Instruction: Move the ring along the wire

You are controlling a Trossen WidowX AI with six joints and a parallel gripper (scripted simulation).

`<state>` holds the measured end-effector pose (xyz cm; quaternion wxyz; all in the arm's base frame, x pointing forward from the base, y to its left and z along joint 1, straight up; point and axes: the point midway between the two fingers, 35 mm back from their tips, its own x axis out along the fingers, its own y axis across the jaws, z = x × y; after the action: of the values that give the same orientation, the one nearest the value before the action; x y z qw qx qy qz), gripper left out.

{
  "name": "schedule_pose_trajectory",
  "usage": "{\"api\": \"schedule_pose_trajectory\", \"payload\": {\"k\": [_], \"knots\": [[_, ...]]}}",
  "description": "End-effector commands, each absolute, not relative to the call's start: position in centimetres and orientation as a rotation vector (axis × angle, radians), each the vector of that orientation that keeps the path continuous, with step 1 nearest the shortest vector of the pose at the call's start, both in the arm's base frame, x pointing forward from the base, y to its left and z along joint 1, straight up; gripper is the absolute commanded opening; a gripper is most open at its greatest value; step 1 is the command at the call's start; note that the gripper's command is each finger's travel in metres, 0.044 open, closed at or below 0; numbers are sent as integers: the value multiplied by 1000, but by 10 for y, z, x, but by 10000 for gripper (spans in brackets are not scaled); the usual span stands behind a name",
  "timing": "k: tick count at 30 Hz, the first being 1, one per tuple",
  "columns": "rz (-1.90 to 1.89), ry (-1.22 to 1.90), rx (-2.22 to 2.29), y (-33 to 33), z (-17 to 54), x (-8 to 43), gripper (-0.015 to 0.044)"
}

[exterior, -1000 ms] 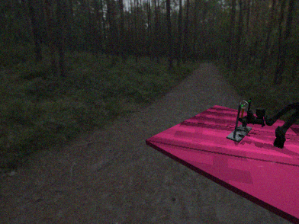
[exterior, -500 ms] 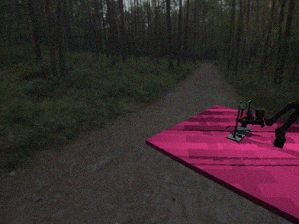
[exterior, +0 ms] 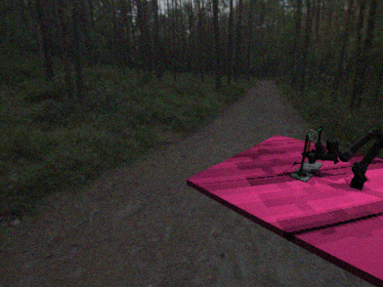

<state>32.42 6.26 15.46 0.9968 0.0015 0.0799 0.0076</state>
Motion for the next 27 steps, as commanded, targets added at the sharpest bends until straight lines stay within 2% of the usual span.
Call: {"api": "schedule_pose_trajectory", "payload": {"k": [1,27], "knots": [[14,158,7,66,155,325,-150],[20,159,7,76,134,325,-150]]}}
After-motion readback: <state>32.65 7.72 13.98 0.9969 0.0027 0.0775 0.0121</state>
